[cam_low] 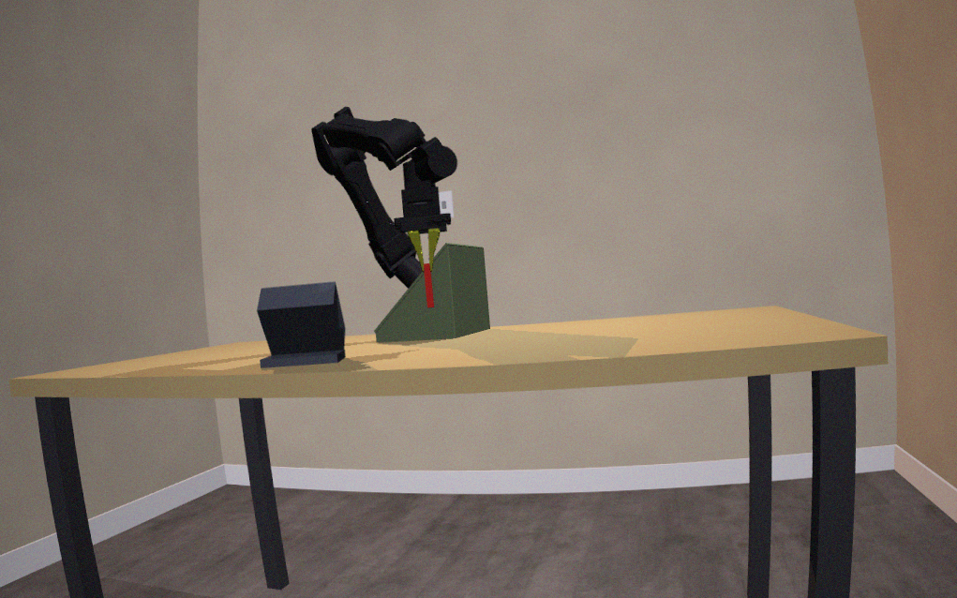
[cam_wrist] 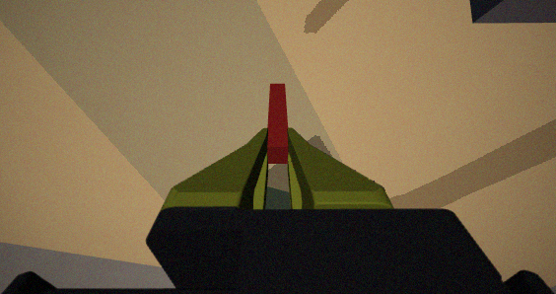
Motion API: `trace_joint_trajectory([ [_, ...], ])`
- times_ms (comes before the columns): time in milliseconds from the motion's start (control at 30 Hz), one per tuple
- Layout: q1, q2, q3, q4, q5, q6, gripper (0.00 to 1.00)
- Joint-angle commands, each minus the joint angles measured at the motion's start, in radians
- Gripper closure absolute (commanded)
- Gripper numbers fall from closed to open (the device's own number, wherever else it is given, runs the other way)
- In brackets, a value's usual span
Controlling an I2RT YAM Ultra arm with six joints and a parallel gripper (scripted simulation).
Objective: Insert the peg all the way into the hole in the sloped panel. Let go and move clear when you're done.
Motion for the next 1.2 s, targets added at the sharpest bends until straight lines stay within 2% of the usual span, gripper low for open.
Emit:
trace_joint_trajectory([
  [0, -0.011, -0.031, -0.023, 0.019, -0.004, 0.011, 1.00],
  [133, -0.007, -0.046, -0.012, 0.029, -0.007, 0.015, 1.00],
  [600, -0.047, -0.136, -0.088, 0.089, -0.026, 0.051, 1.00],
  [700, -0.050, -0.145, -0.073, 0.095, -0.025, 0.053, 1.00],
  [767, -0.059, -0.156, -0.100, 0.103, -0.028, 0.059, 1.00],
  [1167, -0.096, -0.235, -0.150, 0.157, -0.042, 0.089, 1.00],
])
